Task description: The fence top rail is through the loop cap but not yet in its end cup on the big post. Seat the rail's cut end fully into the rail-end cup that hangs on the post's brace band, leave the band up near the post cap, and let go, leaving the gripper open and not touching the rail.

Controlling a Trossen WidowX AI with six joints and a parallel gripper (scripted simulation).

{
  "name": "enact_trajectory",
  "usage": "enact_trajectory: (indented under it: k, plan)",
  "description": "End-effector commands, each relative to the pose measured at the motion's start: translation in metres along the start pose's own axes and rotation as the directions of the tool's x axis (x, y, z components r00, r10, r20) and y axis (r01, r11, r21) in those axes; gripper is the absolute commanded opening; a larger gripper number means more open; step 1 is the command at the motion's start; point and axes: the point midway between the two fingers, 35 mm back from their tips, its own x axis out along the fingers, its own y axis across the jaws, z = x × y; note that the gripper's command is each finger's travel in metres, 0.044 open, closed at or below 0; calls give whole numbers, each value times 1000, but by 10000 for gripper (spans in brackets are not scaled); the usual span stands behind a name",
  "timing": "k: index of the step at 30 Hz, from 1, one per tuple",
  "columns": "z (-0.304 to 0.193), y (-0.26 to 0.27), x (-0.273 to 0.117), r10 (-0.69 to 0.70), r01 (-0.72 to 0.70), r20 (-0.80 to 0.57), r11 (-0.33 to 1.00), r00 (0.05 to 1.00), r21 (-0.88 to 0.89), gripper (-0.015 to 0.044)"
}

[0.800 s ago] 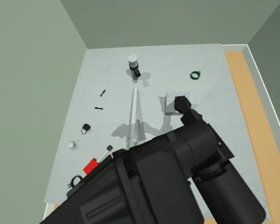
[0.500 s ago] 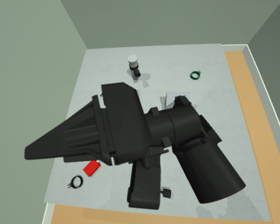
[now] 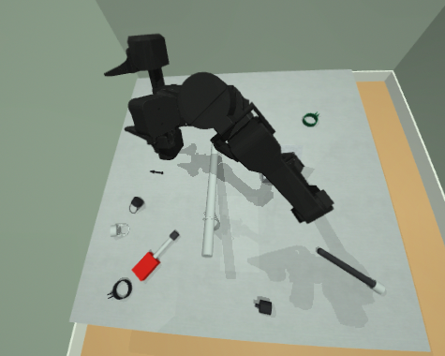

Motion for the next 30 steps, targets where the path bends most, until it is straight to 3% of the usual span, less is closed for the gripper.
enact_trajectory:
  k: [1, 9, 18, 21, 30]
  plan:
    - [-72, 16, 16, 96, -72, -151, 985, 984, 159, 440]
    - [-193, 72, 17, 331, -129, -367, 869, 869, 478, 440]
    - [-295, 167, -26, 653, -49, -440, 589, 616, 807, 440]
    - [-310, 193, -42, 728, -1, -420, 500, 542, 866, 440]
    - [-314, 192, -43, 734, -30, -417, 510, 536, 860, 440]
